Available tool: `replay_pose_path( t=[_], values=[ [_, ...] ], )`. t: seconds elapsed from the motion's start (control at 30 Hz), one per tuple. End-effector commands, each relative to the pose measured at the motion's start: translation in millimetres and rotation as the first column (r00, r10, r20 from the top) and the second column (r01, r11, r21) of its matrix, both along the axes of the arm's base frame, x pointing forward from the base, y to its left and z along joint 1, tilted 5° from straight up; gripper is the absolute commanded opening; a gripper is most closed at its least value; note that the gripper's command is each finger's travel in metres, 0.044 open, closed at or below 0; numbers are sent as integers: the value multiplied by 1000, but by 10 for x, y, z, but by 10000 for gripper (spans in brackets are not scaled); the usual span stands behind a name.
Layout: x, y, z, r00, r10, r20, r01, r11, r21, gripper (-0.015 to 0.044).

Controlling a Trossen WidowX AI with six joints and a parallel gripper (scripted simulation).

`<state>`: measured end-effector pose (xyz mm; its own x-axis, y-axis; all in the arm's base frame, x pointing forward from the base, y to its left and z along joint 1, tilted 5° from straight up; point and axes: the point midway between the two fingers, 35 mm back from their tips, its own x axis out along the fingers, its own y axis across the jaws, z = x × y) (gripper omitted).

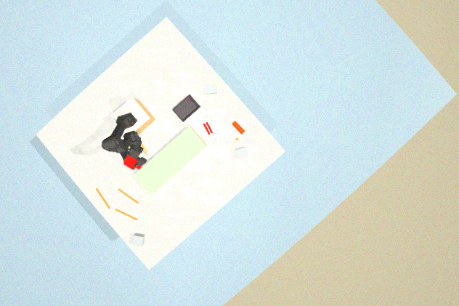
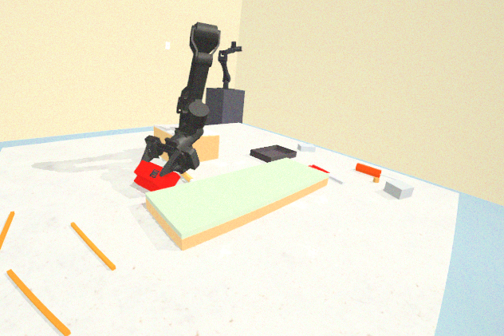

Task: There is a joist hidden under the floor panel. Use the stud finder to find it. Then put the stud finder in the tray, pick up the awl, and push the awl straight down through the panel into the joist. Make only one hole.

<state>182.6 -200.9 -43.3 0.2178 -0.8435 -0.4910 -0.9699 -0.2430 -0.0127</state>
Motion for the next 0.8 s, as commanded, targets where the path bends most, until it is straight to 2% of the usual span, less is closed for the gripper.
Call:
replay_pose_path(
  t=[0.0,0.77],
  values=[
    [6,19,-18,1000,12,-4,-12,1000,10,378],
    [-5,44,-32,1000,12,-4,-12,1000,11,378]
  ],
)
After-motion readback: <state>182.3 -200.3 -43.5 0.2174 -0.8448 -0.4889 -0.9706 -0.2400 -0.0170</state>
